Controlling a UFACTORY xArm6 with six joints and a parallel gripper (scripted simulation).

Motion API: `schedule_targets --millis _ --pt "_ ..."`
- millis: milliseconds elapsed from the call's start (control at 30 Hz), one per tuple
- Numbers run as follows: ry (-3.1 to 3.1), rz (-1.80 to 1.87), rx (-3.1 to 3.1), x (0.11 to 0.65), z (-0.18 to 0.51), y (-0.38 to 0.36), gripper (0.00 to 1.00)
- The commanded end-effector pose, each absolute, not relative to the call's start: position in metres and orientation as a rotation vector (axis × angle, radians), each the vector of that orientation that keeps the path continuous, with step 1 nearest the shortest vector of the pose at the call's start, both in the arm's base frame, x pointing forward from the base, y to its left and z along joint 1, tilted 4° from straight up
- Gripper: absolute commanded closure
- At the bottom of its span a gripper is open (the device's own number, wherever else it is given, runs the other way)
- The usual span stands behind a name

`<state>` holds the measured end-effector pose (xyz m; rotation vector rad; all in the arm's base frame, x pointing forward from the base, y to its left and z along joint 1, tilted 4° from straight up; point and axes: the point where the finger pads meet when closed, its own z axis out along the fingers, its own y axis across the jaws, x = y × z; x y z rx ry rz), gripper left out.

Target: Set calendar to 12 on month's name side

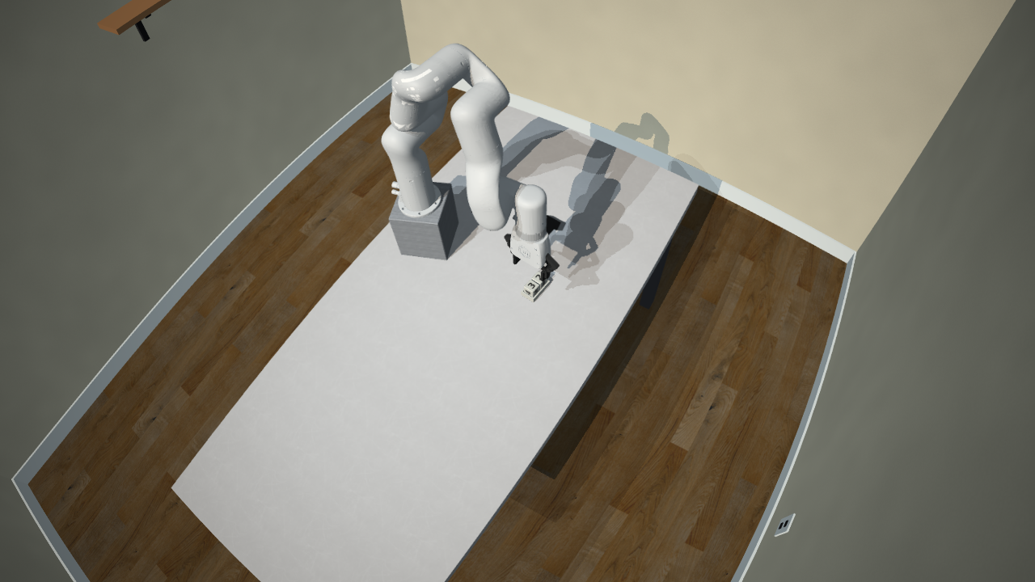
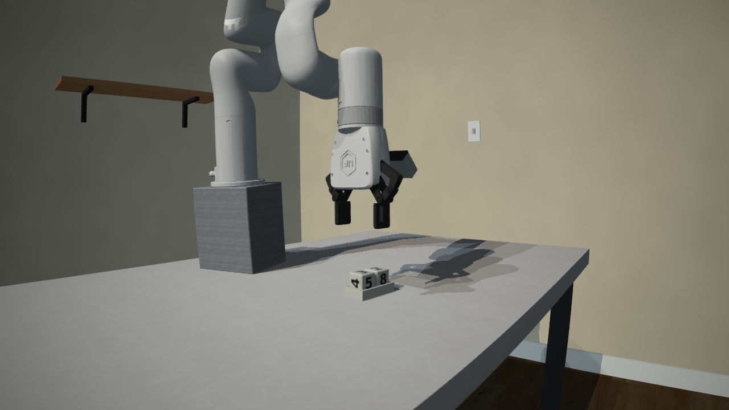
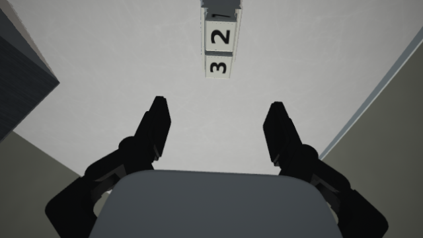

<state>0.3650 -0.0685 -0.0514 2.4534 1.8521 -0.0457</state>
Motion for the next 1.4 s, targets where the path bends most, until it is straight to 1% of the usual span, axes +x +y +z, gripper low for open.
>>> schedule_targets --millis 0,567,933,1367 --pt "1.86 -0.041 2.462 0.367 -0.05 -0.069 0.0" --pt "1.86 -0.041 2.462 0.367 -0.046 -0.069 0.0" --pt "1.86 -0.041 2.462 0.366 -0.008 -0.067 0.0" --pt "1.86 -0.041 2.462 0.366 0.019 -0.065 0.0"
